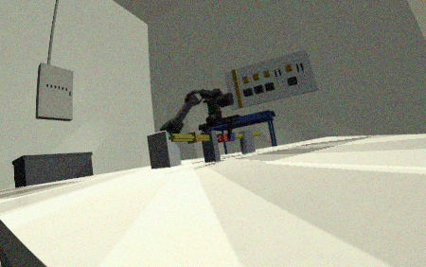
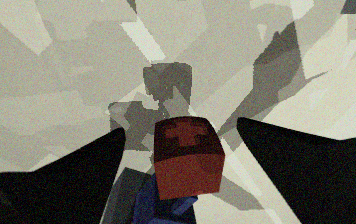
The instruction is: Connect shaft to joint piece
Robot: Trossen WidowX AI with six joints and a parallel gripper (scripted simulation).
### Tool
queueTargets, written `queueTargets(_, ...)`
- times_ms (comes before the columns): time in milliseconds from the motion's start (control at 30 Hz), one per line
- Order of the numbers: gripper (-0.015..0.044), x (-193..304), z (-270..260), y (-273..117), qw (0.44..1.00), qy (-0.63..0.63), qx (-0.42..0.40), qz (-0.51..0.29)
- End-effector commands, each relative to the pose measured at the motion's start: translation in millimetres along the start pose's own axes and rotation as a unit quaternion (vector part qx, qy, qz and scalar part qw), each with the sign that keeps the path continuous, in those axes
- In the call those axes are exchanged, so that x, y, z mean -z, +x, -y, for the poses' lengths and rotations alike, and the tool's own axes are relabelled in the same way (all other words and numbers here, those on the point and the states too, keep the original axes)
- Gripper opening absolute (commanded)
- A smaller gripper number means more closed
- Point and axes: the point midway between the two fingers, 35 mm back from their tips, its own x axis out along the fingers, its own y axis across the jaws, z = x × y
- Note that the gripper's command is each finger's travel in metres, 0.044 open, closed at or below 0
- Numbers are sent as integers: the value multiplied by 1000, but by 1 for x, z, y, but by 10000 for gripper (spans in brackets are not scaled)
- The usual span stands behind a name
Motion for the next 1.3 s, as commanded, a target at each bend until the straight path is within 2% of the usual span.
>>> queueTargets(0, 440, 2, -1, -4, 1000, -4, -1, -17)
queueTargets(167, 440, 2, -1, -7, 1000, -15, -2, -15)
queueTargets(633, 440, 8, -10, -61, 969, -245, -16, 29)
queueTargets(1267, 440, 22, 1, -134, 844, -530, 7, 82)
